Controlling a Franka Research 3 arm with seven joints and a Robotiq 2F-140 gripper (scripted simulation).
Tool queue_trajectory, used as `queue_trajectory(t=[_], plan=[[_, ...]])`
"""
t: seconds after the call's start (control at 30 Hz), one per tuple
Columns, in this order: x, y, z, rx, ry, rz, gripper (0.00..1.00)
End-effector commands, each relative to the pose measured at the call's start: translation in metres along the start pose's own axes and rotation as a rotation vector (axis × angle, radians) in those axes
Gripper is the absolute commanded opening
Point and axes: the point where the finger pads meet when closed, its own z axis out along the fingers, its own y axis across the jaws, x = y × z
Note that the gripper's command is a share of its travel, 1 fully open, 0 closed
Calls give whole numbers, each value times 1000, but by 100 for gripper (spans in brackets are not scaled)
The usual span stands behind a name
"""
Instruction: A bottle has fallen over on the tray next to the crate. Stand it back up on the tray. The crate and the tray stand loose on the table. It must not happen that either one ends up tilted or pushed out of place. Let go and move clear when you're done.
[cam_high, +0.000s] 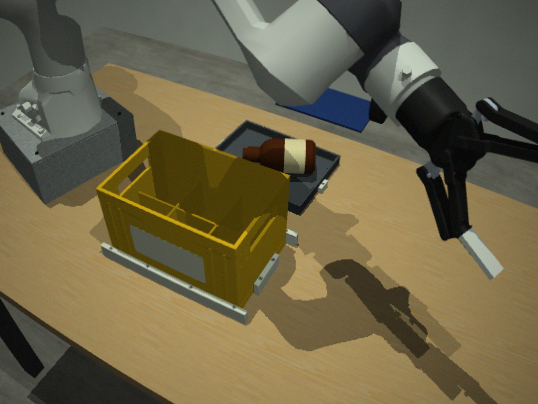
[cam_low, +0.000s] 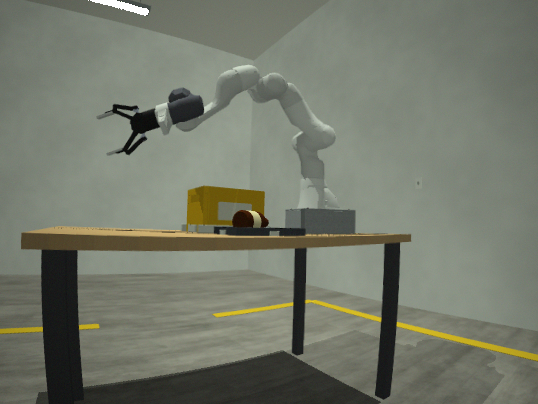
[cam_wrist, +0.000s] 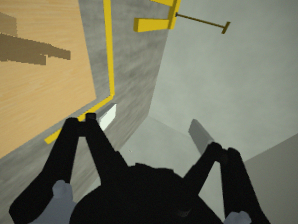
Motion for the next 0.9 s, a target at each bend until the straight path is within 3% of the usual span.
queue_trajectory(t=[0.0, 0.6, 0.7, 0.8, 0.87], plan=[[0, 0, 0, 0, 0, 0, 100], [0, 0, -1, 1, 0, 9, 100], [6, 0, -9, 16, -7, 125, 100], [19, -2, -32, 53, -29, 369, 100], [19, -2, -32, 59, -34, 432, 100]])
